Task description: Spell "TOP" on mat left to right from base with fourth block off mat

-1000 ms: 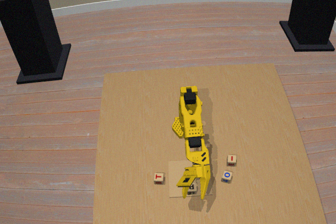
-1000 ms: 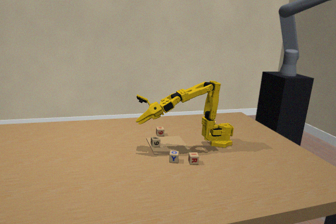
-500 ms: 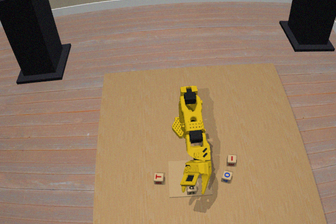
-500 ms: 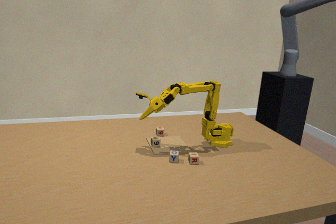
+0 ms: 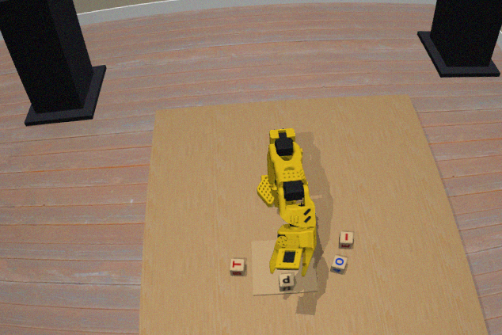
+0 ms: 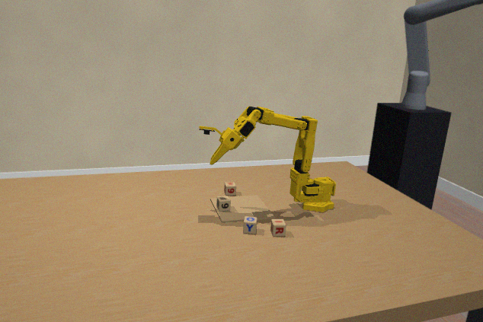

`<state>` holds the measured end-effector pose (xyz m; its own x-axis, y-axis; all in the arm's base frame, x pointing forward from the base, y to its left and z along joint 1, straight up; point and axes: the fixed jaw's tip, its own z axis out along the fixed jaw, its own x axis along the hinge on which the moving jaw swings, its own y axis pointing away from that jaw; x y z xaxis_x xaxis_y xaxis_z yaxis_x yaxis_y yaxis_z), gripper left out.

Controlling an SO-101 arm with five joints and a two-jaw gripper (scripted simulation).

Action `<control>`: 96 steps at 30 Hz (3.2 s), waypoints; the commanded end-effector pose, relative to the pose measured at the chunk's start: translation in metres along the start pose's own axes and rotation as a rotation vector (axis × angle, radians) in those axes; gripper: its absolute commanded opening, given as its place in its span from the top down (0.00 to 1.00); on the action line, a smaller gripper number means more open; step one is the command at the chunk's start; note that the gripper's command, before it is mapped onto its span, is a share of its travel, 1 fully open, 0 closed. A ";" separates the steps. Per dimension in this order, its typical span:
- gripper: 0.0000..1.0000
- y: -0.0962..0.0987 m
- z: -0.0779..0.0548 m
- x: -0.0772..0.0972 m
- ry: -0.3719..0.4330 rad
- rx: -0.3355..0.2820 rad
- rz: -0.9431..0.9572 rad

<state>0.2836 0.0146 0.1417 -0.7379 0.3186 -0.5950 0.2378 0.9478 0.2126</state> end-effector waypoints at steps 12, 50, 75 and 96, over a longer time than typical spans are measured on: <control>0.65 0.001 -0.057 0.004 0.090 0.016 -0.193; 0.65 -0.021 0.032 0.067 0.574 0.143 -0.189; 0.65 -0.020 0.025 0.065 0.567 0.139 -0.195; 0.65 -0.021 0.030 0.067 0.567 0.139 -0.195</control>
<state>0.2380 0.0147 0.0569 -0.9917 0.1285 0.0058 0.1285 0.9917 -0.0020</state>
